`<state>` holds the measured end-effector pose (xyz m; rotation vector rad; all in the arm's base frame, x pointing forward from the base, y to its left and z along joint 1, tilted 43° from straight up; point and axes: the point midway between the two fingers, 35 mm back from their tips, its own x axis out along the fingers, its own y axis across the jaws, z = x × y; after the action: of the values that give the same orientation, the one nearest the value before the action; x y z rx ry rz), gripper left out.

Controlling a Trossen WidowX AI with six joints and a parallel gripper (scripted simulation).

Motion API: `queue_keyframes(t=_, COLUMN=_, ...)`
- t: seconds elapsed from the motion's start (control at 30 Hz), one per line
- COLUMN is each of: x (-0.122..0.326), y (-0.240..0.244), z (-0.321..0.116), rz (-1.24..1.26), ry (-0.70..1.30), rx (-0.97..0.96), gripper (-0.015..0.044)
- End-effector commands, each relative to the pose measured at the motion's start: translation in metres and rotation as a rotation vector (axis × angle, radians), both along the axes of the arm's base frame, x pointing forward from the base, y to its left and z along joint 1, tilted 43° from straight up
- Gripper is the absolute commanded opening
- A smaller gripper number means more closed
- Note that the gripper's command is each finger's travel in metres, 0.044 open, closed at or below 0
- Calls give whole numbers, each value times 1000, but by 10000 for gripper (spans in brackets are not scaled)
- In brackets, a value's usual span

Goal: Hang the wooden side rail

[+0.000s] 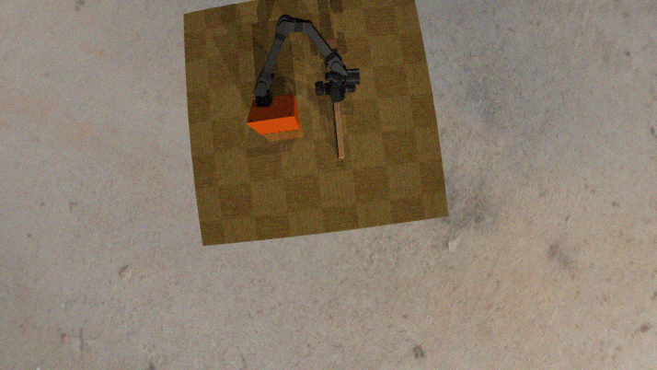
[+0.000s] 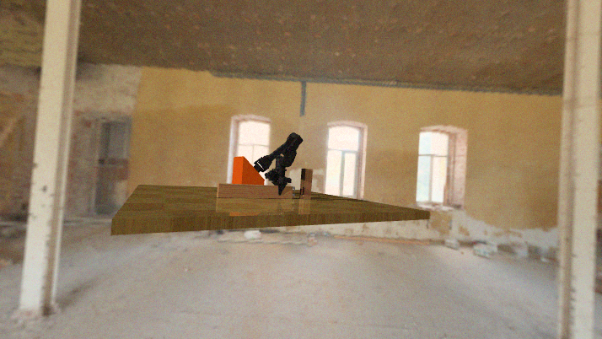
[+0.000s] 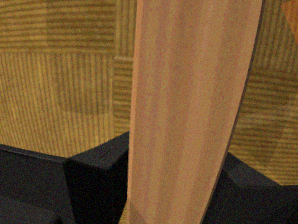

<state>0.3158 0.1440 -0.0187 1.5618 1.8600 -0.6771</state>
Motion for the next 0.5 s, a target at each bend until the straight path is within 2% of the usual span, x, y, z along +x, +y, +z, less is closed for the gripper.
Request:
queue_keyframes(t=0.0, x=0, y=0, z=0, rz=-5, ry=4, rx=4, gripper=0)
queue_keyframes(t=0.47, x=0, y=0, z=0, rz=-5, ry=4, rx=4, gripper=0)
